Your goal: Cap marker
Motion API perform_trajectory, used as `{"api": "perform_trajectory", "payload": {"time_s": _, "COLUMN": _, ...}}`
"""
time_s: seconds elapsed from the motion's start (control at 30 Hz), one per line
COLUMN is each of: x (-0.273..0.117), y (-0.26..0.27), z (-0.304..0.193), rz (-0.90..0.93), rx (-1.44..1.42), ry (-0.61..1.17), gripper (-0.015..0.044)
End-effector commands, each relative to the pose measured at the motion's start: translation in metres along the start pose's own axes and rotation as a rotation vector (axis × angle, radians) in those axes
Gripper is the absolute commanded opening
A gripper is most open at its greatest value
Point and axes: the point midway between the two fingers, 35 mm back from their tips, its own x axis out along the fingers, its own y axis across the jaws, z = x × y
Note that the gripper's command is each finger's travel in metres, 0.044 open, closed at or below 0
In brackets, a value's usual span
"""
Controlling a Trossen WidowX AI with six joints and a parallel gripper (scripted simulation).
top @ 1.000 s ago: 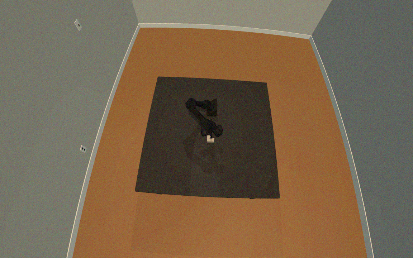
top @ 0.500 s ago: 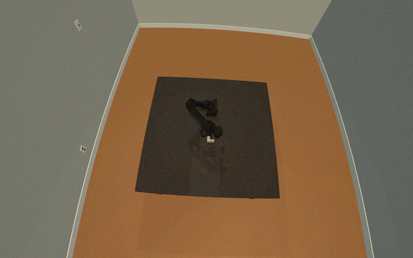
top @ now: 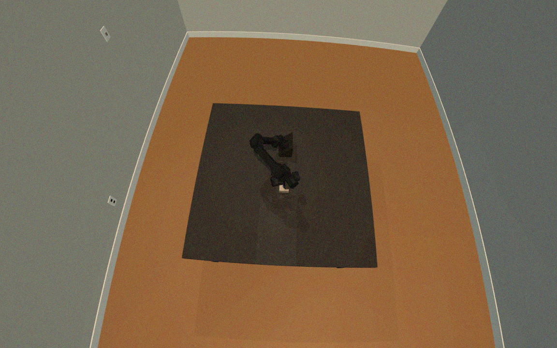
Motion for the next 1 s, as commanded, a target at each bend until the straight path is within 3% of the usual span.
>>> {"api": "perform_trajectory", "payload": {"time_s": 0.0, "x": 0.008, "y": 0.0, "z": -0.001, "rz": -0.004, "rx": -0.004, "ry": 0.002, "gripper": 0.0}}
{"api": "perform_trajectory", "payload": {"time_s": 0.8, "x": 0.027, "y": -0.001, "z": -0.002, "rz": -0.006, "rx": -0.003, "ry": 0.002, "gripper": 0.0}}
{"api": "perform_trajectory", "payload": {"time_s": 0.97, "x": 0.026, "y": 0.0, "z": -0.002, "rz": -0.002, "rx": 0.0, "ry": 0.004, "gripper": 0.0131}}
